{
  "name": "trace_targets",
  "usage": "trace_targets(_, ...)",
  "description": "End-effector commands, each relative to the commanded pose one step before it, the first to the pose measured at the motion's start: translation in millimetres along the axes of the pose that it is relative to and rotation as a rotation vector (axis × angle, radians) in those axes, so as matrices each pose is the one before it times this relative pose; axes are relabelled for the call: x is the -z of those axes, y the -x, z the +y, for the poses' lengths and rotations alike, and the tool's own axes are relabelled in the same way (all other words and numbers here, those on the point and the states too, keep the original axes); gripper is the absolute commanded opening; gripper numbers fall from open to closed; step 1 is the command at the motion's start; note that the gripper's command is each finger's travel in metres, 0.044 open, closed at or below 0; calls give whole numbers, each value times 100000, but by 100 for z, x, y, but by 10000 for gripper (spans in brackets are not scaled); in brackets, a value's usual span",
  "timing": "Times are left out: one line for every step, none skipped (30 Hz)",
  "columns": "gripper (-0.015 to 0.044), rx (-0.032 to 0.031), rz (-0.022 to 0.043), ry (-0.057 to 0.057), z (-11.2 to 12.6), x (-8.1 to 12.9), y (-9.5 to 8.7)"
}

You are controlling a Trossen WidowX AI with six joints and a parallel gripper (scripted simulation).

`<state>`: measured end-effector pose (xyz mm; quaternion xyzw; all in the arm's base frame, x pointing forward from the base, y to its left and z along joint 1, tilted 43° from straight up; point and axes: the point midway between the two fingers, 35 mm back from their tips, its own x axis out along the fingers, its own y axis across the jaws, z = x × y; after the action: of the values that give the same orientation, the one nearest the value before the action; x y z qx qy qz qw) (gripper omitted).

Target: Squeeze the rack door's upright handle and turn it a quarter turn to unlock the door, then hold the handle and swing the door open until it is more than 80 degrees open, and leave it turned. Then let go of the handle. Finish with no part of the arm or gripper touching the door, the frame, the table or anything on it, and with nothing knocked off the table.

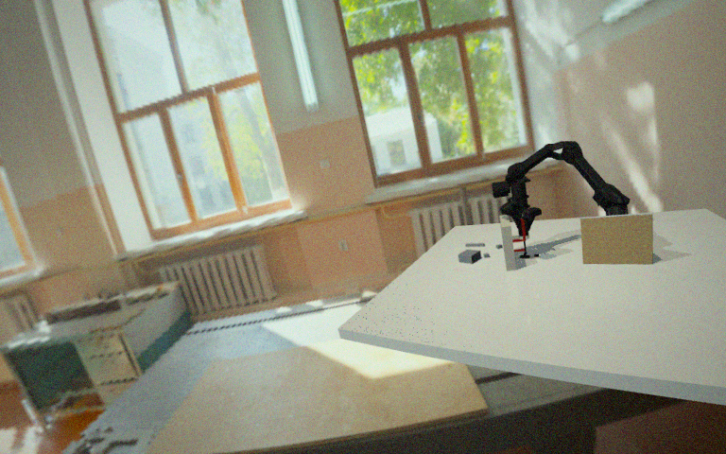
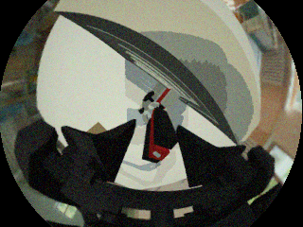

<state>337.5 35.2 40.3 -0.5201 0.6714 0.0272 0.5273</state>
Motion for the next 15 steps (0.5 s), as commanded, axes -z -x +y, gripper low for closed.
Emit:
trace_targets(295,-259,-389,18485,35,-72,4)
trace_targets(295,0,1,4955,0,0,0)
trace_targets(295,0,1,4956,0,0,0)
trace_targets(295,0,1,4956,0,0,0)
trace_targets(295,0,1,4956,0,0,0)
trace_targets(295,0,1,4956,0,0,0)
trace_targets(295,0,1,4956,0,0,0)
trace_targets(295,0,1,4955,0,0,0)
trace_targets(295,0,1,4956,0,0,0)
trace_targets(295,0,1,4956,0,0,0)
trace_targets(295,0,1,4956,0,0,0)
trace_targets(295,0,1,4956,0,0,0)
trace_targets(295,-1,1,4956,0,0,0)
trace_targets(295,-1,1,4956,0,0,0)
trace_targets(295,-1,1,4956,0,0,0)
